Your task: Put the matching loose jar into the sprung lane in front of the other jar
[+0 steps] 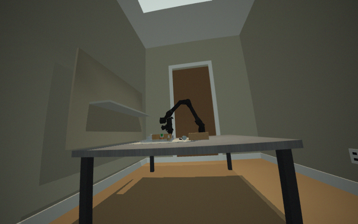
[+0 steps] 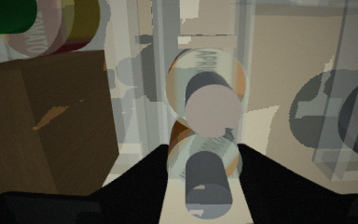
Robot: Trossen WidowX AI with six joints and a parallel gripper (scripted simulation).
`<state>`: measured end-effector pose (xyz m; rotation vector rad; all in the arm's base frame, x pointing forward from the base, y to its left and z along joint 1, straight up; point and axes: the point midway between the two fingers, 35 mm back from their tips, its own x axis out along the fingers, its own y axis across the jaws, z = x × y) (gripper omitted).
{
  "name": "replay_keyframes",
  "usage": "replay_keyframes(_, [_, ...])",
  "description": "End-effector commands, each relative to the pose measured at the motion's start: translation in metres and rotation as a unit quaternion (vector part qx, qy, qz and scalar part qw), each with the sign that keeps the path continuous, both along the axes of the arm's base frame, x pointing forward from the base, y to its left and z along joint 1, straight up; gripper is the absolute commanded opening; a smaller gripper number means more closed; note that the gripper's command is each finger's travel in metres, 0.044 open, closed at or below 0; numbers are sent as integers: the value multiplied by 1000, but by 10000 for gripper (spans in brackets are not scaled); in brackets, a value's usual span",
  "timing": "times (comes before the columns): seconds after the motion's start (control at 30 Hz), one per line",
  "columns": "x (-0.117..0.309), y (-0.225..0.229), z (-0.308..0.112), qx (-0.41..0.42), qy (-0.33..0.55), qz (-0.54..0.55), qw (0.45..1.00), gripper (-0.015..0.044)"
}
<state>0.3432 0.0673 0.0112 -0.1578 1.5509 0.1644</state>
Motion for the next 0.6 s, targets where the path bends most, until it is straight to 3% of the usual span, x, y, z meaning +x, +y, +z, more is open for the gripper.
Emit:
replay_keyframes(0.0, [4, 0, -1, 0, -8, 1, 1000, 0])
replay_keyframes(0.57, [1, 0, -2, 0, -8, 1, 1000, 0])
